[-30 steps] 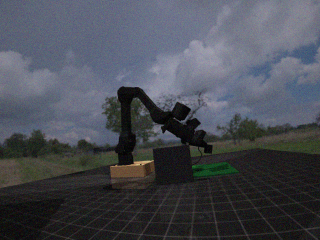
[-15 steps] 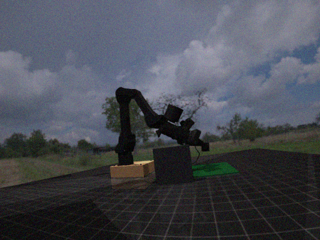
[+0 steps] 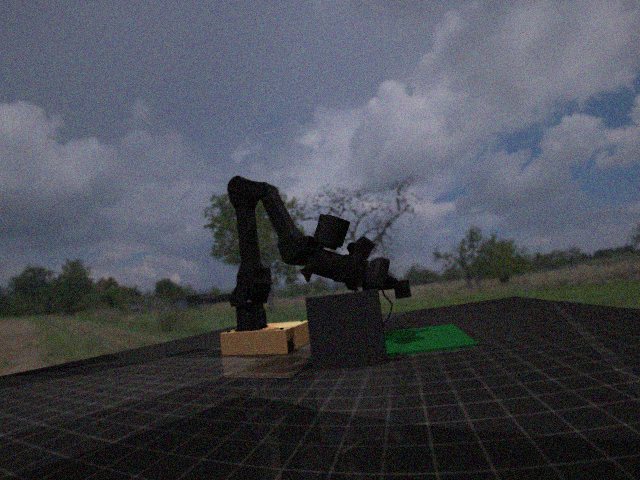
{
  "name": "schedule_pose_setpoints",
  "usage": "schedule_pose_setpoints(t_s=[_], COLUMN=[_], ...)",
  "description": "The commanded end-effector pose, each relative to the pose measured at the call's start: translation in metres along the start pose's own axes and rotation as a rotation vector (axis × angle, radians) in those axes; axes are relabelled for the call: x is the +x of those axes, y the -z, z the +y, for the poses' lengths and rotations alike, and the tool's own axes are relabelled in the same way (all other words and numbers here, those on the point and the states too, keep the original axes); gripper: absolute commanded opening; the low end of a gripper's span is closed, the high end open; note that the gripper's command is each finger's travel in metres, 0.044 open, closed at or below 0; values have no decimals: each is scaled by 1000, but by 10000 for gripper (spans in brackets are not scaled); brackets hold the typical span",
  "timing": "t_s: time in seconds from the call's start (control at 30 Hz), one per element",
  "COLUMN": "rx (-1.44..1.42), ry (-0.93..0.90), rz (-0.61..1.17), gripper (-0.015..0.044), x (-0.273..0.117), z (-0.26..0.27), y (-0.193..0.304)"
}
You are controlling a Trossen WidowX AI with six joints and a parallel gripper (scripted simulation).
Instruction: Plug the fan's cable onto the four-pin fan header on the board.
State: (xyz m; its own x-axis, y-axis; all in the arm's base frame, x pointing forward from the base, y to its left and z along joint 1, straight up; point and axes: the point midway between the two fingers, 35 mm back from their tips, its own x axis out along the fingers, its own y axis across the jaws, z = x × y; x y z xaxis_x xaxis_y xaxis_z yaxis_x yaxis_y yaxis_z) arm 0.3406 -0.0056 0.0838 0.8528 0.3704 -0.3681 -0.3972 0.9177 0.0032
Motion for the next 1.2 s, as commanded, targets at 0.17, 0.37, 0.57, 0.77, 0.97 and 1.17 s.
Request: schedule_pose_setpoints(t_s=[0.17,0.37,0.57,0.77,0.97,1.17], rx=[-9,-6,-3,-2,-1,1], ry=[-2,-1,-3,-4,-5,-6], rz=[-22,-15,-12,-11,-10,-7], gripper=[0,0,0,0,0,0], x=[-5,-5,-6,-6,-6,-6], z=[2,2,2,3,2,2], y=[-4,-4,-6,-7,-6,0])
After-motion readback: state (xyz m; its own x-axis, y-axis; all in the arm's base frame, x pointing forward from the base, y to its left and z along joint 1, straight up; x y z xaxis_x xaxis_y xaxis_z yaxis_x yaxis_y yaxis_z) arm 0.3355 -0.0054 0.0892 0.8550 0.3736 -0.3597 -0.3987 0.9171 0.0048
